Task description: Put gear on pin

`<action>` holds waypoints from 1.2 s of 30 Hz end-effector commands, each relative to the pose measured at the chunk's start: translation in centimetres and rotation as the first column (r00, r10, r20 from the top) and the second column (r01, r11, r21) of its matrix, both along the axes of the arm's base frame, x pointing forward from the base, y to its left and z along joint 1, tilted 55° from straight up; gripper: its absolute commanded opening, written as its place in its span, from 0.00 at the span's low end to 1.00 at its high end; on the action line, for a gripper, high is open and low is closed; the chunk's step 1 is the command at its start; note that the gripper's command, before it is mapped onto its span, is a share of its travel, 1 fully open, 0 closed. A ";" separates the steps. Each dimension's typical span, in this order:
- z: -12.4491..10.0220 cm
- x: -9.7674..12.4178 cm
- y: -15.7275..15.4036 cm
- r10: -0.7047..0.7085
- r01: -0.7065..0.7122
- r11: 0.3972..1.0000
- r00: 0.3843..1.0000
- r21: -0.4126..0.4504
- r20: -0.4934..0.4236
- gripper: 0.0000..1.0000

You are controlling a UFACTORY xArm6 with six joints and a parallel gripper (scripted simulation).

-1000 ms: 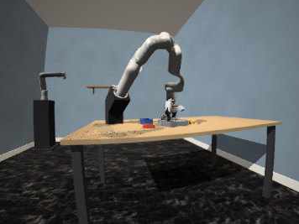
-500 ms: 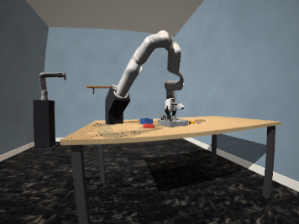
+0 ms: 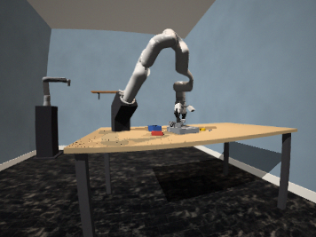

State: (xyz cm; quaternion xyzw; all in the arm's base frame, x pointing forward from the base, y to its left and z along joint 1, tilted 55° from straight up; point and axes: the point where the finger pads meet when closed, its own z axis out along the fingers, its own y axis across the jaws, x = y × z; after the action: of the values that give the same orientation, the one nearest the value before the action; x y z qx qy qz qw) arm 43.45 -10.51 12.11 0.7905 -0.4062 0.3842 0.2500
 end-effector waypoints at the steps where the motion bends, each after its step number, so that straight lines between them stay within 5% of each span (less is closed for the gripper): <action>1: 0.5 -0.2 0.6 0.001 -0.001 1.000 1.000 0.000 0.001 0.00; 36: 2.0 -1.3 2.4 0.001 -0.001 1.000 1.000 0.000 0.001 0.00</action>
State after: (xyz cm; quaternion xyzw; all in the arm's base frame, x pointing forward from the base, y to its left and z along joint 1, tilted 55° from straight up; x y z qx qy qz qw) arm 42.09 -8.18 14.03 0.7905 -0.4062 0.3840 0.2503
